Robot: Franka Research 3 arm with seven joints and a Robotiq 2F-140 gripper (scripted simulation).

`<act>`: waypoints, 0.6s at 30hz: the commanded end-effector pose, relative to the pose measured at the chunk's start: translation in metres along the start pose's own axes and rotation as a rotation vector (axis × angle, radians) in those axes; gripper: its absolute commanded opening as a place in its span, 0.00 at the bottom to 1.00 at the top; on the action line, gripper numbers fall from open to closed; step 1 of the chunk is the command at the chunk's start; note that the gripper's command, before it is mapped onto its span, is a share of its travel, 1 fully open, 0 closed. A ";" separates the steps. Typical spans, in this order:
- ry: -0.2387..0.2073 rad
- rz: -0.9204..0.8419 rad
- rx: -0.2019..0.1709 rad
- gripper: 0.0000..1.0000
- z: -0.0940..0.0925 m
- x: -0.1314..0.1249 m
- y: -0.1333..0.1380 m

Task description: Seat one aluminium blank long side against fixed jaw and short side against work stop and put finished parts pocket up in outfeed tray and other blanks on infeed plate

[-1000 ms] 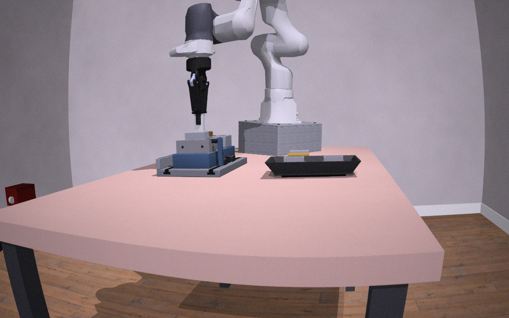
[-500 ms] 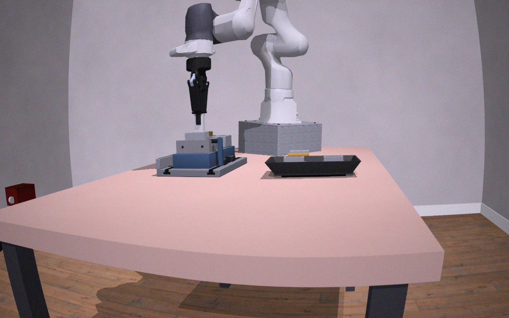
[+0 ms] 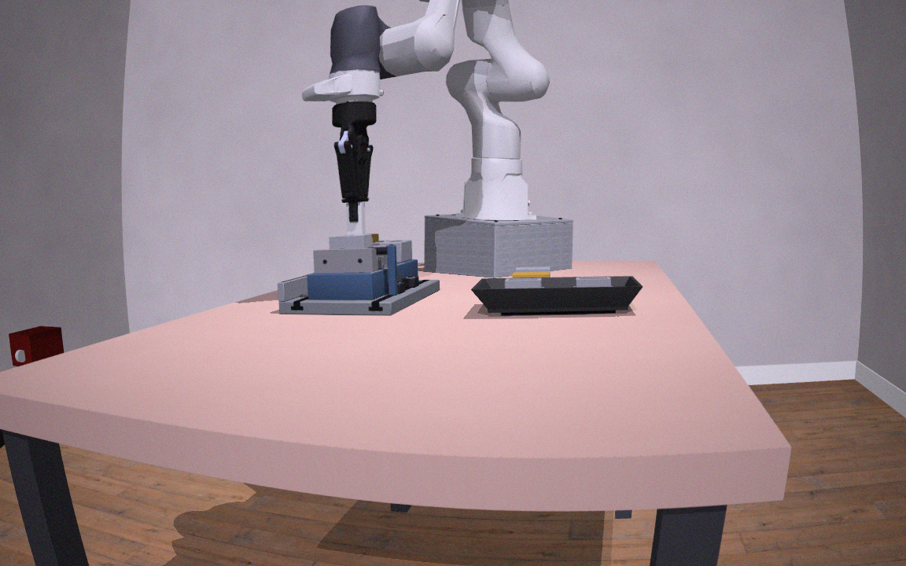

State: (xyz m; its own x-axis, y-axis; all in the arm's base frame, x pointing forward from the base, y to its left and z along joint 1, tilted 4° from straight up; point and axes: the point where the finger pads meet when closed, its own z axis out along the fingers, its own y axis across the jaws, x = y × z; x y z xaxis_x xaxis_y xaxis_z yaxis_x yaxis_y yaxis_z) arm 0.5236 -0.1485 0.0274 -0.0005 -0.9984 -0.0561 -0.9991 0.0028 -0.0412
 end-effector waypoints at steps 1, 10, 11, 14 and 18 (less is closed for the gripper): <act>0.001 0.000 0.003 0.00 0.000 -0.001 0.002; 0.001 0.000 0.003 0.00 0.000 -0.001 0.006; 0.001 0.000 0.003 0.00 0.000 -0.001 0.007; 0.001 0.000 0.003 0.00 0.000 -0.001 0.008; 0.001 0.000 0.003 0.00 0.000 -0.001 0.008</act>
State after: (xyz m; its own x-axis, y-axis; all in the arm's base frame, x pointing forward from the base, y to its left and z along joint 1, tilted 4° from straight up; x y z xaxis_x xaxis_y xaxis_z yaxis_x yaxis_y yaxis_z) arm 0.5157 -0.1476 0.0271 -0.0026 -0.9985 -0.0547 -0.9991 0.0049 -0.0414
